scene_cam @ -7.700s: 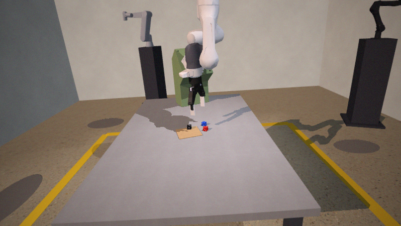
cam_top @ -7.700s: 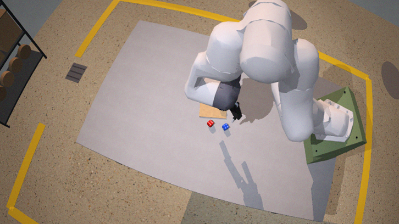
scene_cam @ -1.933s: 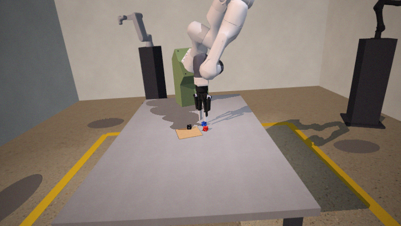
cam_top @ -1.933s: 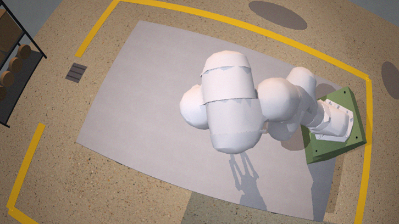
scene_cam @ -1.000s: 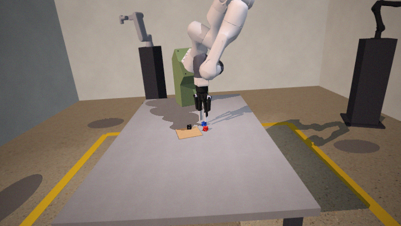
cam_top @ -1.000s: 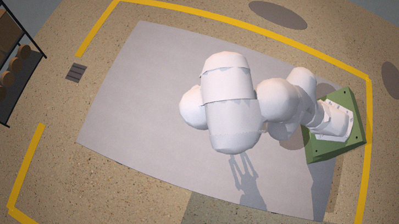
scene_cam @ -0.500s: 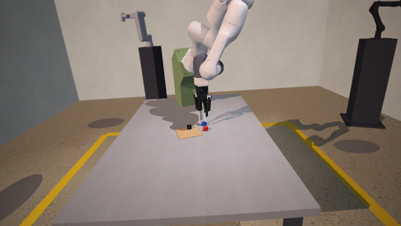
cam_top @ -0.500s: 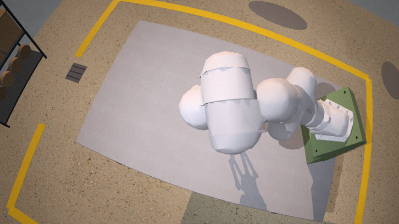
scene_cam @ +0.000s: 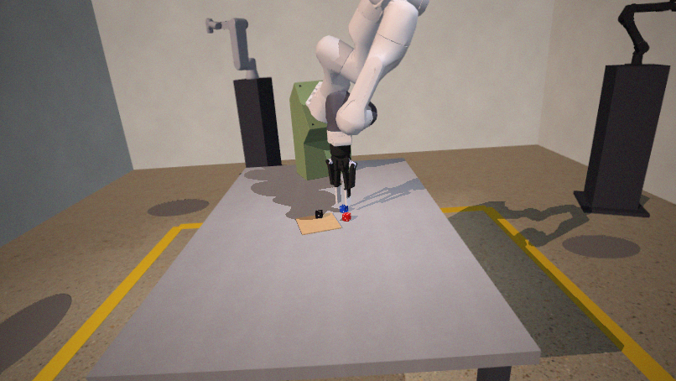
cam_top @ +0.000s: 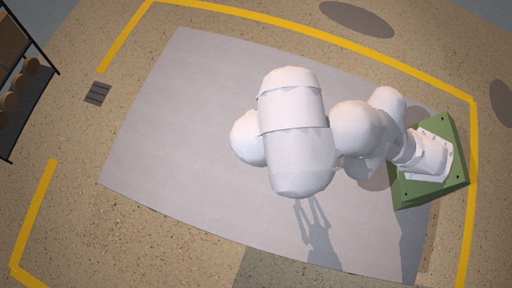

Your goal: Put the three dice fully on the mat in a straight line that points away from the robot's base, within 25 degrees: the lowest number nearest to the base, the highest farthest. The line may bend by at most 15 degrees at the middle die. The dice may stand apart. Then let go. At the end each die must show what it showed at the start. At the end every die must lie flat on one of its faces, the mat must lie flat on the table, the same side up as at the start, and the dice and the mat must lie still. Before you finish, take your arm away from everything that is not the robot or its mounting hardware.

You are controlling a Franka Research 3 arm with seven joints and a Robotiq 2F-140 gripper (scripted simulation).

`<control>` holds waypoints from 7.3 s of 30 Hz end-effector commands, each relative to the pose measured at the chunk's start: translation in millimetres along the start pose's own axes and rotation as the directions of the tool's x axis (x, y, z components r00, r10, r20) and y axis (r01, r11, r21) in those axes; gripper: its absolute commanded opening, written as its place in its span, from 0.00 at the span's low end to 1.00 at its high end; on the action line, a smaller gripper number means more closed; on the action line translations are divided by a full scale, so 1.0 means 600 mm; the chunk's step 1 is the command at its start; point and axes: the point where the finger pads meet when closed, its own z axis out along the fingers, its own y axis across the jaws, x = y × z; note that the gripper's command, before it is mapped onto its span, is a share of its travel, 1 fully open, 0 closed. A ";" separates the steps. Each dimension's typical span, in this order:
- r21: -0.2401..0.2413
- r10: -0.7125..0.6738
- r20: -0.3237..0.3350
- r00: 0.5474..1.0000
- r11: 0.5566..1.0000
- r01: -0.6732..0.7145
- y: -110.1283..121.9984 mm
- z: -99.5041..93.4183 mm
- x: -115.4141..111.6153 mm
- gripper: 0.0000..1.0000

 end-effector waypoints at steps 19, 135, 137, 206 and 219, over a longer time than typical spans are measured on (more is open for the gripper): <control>0.002 -0.004 0.000 1.000 1.000 0.004 -0.004 0.001 0.001 0.25; 0.002 -0.004 0.000 1.000 1.000 0.004 -0.004 0.053 0.001 0.13; 0.002 -0.004 0.000 1.000 1.000 0.004 -0.004 0.053 0.001 0.13; -0.012 -0.117 0.006 0.993 0.993 0.117 -0.025 -0.133 0.039 0.13; 0.008 -0.418 0.010 0.908 0.908 0.418 -0.018 -0.150 0.165 0.13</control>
